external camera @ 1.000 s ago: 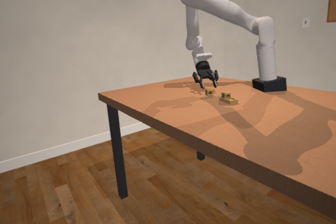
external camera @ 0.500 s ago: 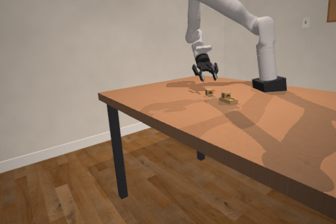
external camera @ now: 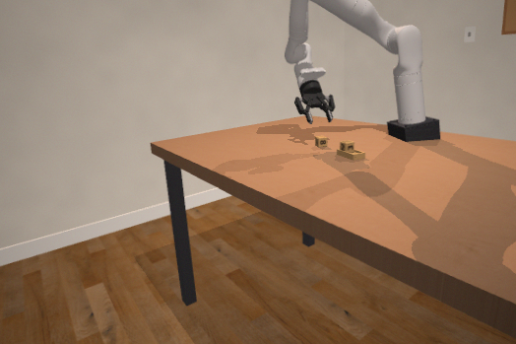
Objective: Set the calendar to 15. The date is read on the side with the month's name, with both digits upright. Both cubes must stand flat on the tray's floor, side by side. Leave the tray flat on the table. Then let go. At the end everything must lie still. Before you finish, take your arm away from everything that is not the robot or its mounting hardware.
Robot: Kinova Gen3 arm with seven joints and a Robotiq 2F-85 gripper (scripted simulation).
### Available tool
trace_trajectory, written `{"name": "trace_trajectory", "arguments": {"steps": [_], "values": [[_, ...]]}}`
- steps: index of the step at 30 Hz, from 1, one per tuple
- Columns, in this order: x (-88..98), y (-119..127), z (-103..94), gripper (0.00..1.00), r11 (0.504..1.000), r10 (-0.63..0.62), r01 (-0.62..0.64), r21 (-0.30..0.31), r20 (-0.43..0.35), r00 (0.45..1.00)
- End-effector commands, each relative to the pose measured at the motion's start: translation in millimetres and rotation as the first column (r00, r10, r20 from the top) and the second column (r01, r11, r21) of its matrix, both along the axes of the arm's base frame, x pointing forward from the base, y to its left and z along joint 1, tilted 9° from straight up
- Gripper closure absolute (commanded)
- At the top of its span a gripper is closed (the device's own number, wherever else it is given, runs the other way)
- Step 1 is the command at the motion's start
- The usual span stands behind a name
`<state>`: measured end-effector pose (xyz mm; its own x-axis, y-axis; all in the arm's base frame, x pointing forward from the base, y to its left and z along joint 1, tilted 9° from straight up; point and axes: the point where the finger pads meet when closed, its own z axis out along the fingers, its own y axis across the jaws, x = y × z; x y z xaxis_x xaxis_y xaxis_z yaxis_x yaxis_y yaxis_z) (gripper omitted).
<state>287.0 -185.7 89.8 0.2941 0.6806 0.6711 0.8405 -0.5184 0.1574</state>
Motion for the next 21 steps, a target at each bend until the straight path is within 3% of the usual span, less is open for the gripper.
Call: {"name": "trace_trajectory", "arguments": {"steps": [1,12,21], "values": [[2.0,2.3,1.6,0.31,1.000,0.004,-0.005,-0.019,-0.009,1.000],[2.8,3.8,2.6,0.31,0.986,-0.031,0.014,-0.165,-0.097,0.995],[2.6,3.7,4.2,0.31,0.978,-0.046,0.022,-0.206,-0.114,0.992]]}}
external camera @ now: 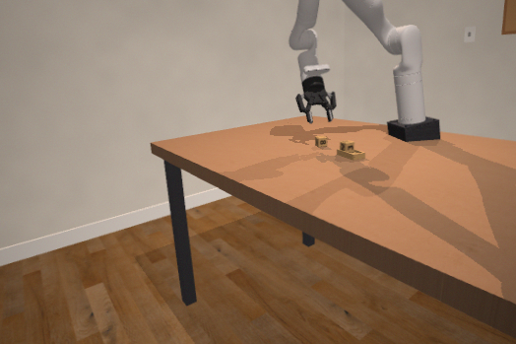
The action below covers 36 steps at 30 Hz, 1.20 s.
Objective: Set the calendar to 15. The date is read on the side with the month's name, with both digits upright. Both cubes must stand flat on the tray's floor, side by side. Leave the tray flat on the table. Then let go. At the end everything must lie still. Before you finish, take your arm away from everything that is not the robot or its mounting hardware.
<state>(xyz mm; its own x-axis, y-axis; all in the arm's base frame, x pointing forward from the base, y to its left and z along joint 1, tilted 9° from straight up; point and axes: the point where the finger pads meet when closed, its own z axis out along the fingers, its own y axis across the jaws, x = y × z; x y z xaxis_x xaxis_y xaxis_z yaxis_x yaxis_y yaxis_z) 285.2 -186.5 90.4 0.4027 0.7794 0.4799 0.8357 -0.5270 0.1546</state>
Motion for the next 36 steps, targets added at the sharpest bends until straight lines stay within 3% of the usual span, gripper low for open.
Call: {"name": "trace_trajectory", "arguments": {"steps": [1,11,25,36], "values": [[4.4,4.5,3.7,0.31,1.000,0.014,-0.014,-0.006,0.007,1.000],[4.2,5.2,2.9,0.31,1.000,0.012,-0.012,-0.022,-0.009,1.000],[4.7,7.4,2.8,0.31,0.983,-0.026,0.006,-0.181,-0.111,0.993],[5.8,7.1,4.8,0.31,0.974,-0.042,0.013,-0.225,-0.124,0.991]]}}
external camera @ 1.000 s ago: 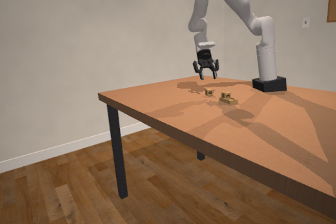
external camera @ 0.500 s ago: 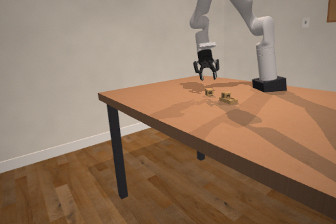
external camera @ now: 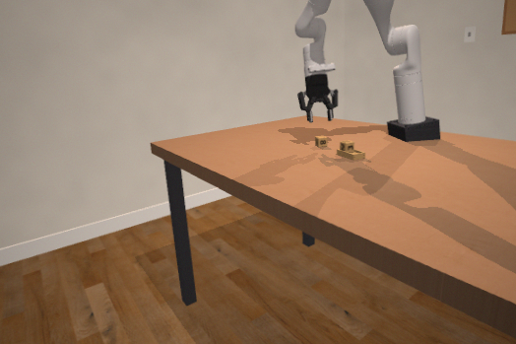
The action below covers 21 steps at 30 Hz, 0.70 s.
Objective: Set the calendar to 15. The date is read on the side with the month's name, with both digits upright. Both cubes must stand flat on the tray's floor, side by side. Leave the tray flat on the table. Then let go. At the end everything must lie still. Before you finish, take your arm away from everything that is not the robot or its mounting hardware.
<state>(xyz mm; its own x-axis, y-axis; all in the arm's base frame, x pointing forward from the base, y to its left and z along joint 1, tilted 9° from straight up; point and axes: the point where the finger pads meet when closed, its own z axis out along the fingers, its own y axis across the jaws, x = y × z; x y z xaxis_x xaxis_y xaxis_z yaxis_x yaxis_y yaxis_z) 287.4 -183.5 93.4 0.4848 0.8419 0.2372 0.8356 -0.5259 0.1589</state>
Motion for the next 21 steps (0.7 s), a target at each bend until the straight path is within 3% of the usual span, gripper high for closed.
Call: {"name": "trace_trajectory", "arguments": {"steps": [1,12,21], "values": [[3.6,4.1,1.8,0.31,1.000,0.013,-0.013,-0.002,0.005,1.000],[2.6,5.0,0.6,0.31,1.000,0.010,-0.011,-0.015,-0.012,1.000],[0.5,7.2,-2.2,0.31,0.997,-0.006,0.000,-0.080,-0.073,0.997]]}}
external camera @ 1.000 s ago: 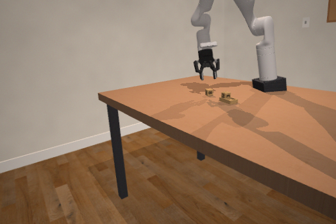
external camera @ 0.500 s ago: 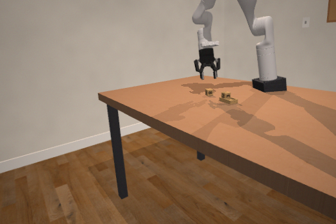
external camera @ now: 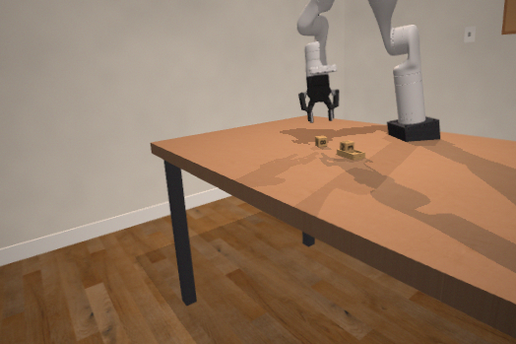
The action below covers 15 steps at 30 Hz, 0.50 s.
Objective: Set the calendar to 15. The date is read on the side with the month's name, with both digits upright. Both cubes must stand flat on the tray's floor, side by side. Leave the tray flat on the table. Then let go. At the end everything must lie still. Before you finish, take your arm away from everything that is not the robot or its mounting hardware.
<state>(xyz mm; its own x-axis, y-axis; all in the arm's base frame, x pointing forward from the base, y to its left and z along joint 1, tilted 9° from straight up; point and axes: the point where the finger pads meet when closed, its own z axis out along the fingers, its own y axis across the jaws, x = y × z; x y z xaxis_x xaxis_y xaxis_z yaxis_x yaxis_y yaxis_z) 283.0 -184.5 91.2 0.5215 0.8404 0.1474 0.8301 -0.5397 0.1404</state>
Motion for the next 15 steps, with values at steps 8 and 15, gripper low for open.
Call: {"name": "trace_trajectory", "arguments": {"steps": [8,15], "values": [[5.5,8.4,0.5,0.31,0.997,0.013,-0.017,-0.074,-0.046,0.999],[8.2,8.0,3.1,0.31,0.991,0.001,-0.010,-0.132,-0.064,0.998]]}}
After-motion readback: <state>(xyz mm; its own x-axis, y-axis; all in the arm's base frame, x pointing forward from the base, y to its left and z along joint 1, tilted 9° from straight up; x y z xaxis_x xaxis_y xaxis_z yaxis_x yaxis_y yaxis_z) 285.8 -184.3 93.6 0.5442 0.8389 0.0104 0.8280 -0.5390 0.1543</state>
